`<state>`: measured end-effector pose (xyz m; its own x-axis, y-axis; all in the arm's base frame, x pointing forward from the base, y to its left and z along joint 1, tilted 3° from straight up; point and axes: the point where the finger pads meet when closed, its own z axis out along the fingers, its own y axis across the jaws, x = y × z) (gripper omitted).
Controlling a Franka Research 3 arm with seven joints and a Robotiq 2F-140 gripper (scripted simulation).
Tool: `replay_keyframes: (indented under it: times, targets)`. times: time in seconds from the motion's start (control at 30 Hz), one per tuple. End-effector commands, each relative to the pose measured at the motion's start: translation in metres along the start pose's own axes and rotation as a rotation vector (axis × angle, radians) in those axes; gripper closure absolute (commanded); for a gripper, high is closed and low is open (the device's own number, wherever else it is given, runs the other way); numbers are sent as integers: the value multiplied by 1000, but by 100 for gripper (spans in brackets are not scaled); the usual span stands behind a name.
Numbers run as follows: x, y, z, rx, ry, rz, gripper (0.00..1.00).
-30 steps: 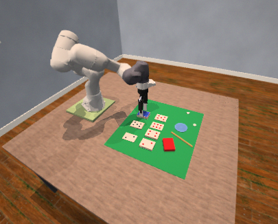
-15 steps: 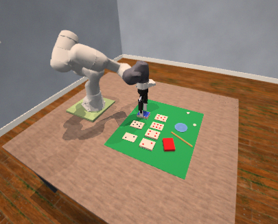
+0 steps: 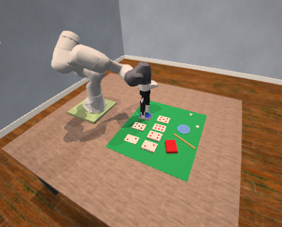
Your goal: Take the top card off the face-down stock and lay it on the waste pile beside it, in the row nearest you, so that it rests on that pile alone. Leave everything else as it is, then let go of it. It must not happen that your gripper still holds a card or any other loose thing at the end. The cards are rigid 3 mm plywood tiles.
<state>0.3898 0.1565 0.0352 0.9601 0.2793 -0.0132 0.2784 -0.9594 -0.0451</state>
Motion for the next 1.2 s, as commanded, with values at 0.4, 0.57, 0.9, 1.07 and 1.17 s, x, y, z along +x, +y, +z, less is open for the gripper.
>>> replay_keyframes:
  times: [0.4,0.57,0.9,1.07,1.17]
  targets:
    - [2,0,1,1,5,5,50]
    - [2,0,1,1,5,5,50]
    - [2,0,1,1,5,5,50]
    - [2,0,1,1,5,5,57]
    - [2,0,1,1,5,5,57]
